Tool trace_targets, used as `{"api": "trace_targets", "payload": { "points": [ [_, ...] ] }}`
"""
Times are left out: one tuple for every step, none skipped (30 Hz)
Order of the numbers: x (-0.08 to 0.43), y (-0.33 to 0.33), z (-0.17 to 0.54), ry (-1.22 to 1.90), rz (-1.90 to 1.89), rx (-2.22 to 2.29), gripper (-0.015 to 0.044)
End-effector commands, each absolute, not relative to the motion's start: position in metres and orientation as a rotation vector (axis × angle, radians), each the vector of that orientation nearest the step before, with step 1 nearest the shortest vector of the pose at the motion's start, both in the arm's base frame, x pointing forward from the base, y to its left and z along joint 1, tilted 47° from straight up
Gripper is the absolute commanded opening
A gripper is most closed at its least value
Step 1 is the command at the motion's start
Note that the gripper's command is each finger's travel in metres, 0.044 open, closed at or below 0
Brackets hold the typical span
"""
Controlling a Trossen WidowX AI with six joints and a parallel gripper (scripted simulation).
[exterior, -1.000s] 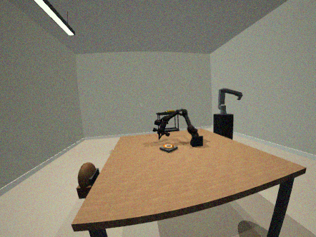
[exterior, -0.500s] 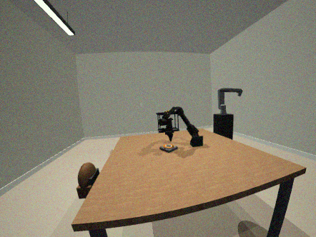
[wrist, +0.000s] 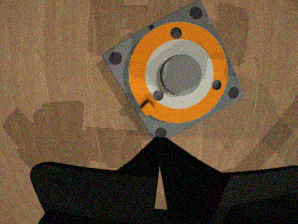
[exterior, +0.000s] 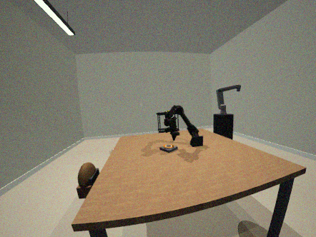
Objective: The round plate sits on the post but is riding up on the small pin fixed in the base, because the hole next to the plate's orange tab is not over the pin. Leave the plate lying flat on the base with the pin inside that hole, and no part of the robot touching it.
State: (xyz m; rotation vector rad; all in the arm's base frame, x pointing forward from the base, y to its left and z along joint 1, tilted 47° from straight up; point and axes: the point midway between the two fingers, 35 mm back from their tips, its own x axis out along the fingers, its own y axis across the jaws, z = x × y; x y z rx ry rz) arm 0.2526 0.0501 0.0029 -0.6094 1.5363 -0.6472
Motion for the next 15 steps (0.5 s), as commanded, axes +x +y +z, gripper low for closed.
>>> {"api": "trace_targets", "payload": {
  "points": [
    [0.253, 0.045, -0.002, 1.536, -0.643, -0.627, 0.0000],
    [0.253, 0.042, -0.005, 1.536, -0.643, -0.627, 0.0000],
    [0.253, 0.038, -0.009, 1.536, -0.643, -0.627, 0.0000],
    [0.252, 0.034, -0.013, 1.536, -0.643, -0.627, 0.0000],
    [0.252, 0.030, -0.017, 1.536, -0.643, -0.627, 0.0000],
    [0.252, 0.026, -0.021, 1.536, -0.643, -0.628, 0.0000],
    [0.251, 0.022, -0.023, 1.536, -0.644, -0.628, 0.0000],
    [0.251, 0.019, -0.026, 1.536, -0.644, -0.628, 0.0000],
    [0.250, 0.017, -0.028, 1.536, -0.645, -0.628, 0.0000],
    [0.250, 0.016, -0.029, 1.536, -0.645, -0.628, 0.0000],
    [0.250, 0.015, -0.029, 1.536, -0.645, -0.628, 0.0000],
    [0.250, 0.015, -0.029, 1.536, -0.645, -0.628, 0.0000],
    [0.250, 0.015, -0.029, 1.536, -0.645, -0.628, 0.0000],
    [0.250, 0.015, -0.029, 1.536, -0.645, -0.628, 0.0000],
    [0.250, 0.015, -0.029, 1.536, -0.645, -0.628, 0.0000]
  ]
}}
